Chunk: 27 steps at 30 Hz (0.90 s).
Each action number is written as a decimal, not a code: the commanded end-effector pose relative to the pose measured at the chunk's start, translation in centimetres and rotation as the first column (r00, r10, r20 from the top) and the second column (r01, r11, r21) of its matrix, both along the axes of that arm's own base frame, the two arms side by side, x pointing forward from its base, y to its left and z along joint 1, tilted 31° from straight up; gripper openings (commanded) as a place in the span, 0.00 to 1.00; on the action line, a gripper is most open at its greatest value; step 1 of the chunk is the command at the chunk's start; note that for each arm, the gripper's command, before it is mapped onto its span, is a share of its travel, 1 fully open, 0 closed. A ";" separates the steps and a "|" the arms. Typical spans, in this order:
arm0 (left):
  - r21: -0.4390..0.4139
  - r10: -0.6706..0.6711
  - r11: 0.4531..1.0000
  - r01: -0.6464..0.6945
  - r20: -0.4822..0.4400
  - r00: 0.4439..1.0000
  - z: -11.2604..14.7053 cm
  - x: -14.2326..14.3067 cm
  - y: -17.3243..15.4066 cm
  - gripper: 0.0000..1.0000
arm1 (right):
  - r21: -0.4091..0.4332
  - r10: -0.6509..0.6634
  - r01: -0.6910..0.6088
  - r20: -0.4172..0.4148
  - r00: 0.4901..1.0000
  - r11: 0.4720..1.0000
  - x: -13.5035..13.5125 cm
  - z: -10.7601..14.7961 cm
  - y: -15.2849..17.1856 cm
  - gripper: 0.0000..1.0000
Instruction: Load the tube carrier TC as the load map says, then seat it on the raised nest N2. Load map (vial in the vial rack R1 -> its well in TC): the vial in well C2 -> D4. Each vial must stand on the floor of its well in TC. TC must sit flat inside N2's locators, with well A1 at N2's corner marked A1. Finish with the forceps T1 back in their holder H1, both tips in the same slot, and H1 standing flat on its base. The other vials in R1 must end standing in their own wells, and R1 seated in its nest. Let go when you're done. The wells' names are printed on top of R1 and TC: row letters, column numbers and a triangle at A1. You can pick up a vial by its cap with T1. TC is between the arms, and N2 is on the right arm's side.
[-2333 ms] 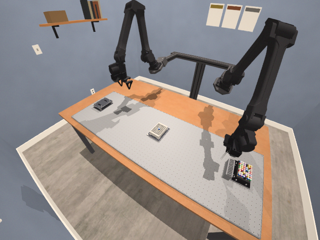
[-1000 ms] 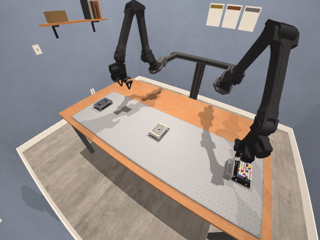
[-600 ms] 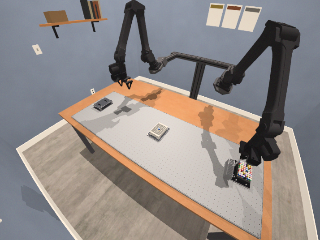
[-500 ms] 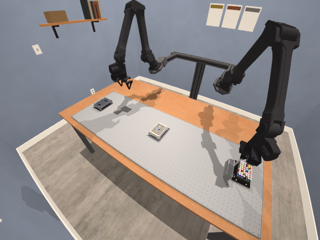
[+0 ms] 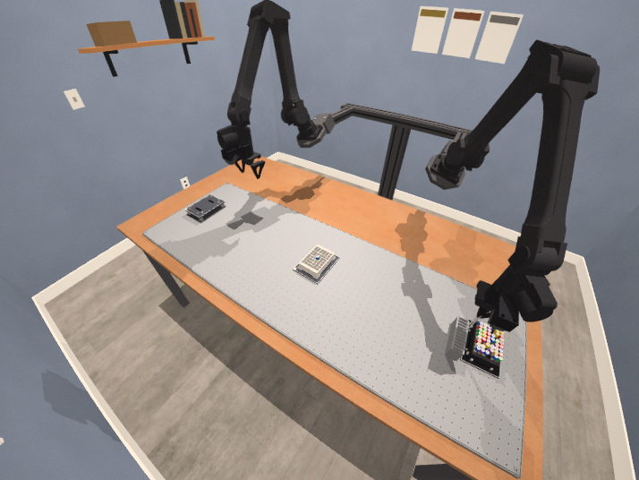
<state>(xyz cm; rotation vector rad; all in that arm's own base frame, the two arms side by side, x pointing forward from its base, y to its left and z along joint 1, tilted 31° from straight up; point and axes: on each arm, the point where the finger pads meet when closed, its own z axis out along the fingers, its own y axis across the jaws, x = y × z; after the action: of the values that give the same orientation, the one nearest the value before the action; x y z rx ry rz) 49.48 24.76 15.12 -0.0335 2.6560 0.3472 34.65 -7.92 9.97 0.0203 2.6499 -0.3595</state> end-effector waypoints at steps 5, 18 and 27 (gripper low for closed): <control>0.003 0.000 1.000 0.000 0.000 1.000 -0.4 0.6 0.4 0.07 | -0.008 0.013 -0.013 0.020 1.000 1.000 0.8 1.0 0.0 1.00; 0.000 -0.001 1.000 0.001 -0.005 1.000 -0.6 0.4 0.1 0.07 | -0.008 0.013 -0.013 0.020 1.000 1.000 0.8 1.0 0.0 1.00; 0.001 -0.001 1.000 0.001 -0.001 1.000 -0.8 0.5 0.1 0.07 | -0.008 0.013 -0.013 0.020 1.000 1.000 0.8 1.0 0.0 1.00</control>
<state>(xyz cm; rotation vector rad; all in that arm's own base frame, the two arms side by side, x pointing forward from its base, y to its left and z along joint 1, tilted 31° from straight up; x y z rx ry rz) 49.56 24.80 15.15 -0.0336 2.6521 0.3493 34.65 -7.92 9.97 0.0203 2.6499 -0.3595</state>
